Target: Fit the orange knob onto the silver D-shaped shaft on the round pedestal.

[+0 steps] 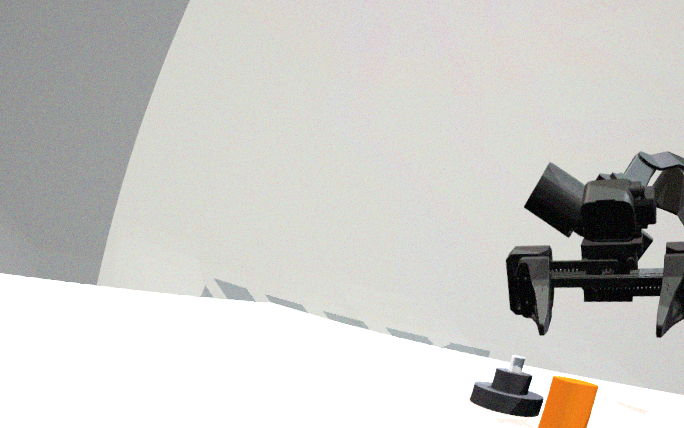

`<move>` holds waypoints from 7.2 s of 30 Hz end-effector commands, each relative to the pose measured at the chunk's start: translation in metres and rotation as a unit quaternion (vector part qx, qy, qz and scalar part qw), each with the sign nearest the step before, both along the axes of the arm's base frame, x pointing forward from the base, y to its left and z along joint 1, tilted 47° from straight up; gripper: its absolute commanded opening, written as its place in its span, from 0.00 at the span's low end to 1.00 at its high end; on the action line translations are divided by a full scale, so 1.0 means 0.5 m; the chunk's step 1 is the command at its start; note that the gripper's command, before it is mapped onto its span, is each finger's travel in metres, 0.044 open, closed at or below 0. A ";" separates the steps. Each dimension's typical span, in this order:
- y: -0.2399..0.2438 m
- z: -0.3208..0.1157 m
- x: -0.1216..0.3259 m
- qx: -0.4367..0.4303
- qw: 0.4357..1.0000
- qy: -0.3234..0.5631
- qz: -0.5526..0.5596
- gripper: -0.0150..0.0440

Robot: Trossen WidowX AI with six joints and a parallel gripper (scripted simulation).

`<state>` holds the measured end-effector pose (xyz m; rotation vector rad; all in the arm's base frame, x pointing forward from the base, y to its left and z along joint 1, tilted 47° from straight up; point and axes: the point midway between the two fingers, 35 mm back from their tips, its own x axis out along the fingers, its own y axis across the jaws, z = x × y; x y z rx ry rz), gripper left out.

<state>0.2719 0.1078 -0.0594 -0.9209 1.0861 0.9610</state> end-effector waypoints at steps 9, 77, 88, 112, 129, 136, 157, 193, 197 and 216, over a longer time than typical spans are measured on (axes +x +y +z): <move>0.028 0.056 0.004 -0.417 0.903 0.077 -0.074 1.00; -0.033 0.004 0.009 -0.292 0.700 -0.147 -0.635 1.00; -0.052 -0.016 0.013 -0.291 0.700 -0.147 -0.635 1.00; -0.109 -0.069 0.016 -0.292 0.700 -0.148 -0.635 1.00; -0.132 -0.088 0.014 -0.292 0.699 -0.149 -0.635 0.73; -0.132 -0.088 0.014 -0.292 0.699 -0.149 -0.635 0.52; 0.041 0.044 0.002 -0.289 0.702 -0.145 -0.635 0.25; 0.124 0.172 -0.019 -0.103 0.767 -0.009 -0.633 0.25; 0.132 0.188 -0.019 -0.069 0.774 0.015 -0.630 0.25; 0.157 0.240 -0.019 0.052 0.783 0.098 -0.612 0.25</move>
